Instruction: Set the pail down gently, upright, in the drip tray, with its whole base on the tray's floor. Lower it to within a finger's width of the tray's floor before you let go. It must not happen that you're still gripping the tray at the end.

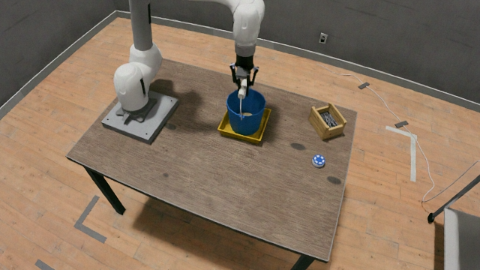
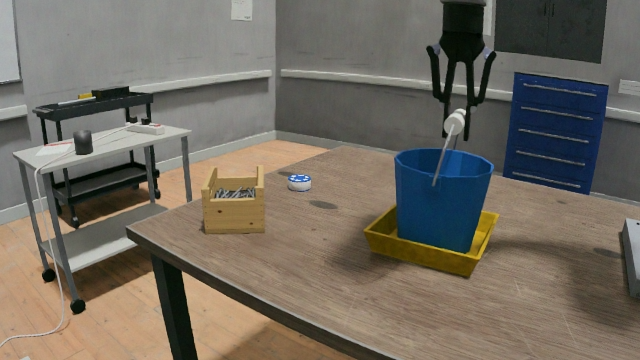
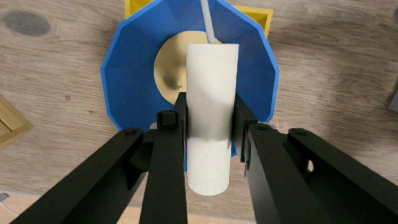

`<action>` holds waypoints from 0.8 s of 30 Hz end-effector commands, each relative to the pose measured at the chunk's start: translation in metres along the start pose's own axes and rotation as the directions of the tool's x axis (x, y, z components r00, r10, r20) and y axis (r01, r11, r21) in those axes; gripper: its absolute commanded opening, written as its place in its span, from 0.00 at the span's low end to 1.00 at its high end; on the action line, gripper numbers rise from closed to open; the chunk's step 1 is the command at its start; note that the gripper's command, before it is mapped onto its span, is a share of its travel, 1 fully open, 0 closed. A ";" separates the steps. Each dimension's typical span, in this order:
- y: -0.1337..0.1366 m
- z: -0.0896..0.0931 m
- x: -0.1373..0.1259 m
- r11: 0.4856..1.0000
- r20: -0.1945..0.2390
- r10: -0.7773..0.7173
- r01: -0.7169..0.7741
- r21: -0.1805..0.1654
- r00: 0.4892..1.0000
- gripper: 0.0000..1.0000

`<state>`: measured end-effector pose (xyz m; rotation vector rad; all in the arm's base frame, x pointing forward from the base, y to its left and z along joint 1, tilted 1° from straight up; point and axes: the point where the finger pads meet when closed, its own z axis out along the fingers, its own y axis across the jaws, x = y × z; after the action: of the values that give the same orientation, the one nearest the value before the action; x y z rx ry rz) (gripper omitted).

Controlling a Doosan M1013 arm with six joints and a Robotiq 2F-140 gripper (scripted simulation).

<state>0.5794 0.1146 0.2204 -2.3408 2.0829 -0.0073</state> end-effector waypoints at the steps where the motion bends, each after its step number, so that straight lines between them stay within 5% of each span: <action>1: 0.000 -0.001 0.000 1.000 0.001 0.000 0.000 0.001 1.000 0.10; 11: 0.000 -0.001 0.000 1.000 0.001 0.000 0.000 0.001 1.000 0.10; 12: 0.000 -0.001 0.000 1.000 0.001 0.000 0.000 0.001 1.000 1.00; 24: 0.000 -0.001 0.000 1.000 0.001 0.000 0.000 0.001 1.000 1.00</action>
<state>0.5794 0.1146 0.2204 -2.3407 2.0828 -0.0074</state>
